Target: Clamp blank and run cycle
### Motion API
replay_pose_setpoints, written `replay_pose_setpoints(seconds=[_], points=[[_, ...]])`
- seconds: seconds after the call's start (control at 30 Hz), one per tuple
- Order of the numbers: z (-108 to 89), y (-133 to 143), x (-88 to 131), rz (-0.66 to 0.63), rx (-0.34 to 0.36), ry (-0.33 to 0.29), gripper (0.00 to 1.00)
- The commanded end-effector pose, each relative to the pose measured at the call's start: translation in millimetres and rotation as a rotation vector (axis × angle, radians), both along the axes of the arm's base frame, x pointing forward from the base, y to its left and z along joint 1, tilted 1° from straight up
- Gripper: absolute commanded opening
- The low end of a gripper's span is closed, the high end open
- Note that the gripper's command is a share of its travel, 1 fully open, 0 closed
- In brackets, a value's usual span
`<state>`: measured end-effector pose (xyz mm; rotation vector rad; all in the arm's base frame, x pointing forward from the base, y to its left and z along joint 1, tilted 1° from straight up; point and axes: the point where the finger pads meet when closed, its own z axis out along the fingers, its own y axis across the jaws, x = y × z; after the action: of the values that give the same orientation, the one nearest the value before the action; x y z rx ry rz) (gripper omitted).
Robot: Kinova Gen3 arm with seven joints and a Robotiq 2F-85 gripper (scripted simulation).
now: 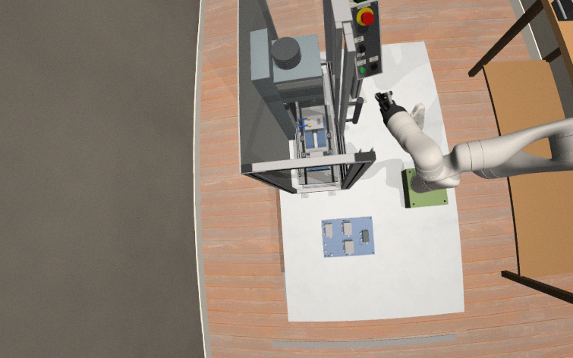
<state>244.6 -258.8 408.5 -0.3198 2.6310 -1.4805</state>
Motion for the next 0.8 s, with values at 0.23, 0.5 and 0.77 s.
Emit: replay_pose_setpoints(seconds=[0.23, 0.5, 0.77], points=[[7.4, -4.5, -3.8, -0.007, -0.031, -0.011, 0.10], [51.1, -24.7, -1.8, -0.007, -0.031, -0.011, 0.10], [51.1, -24.7, -1.8, -0.007, -0.031, -0.011, 0.10]])
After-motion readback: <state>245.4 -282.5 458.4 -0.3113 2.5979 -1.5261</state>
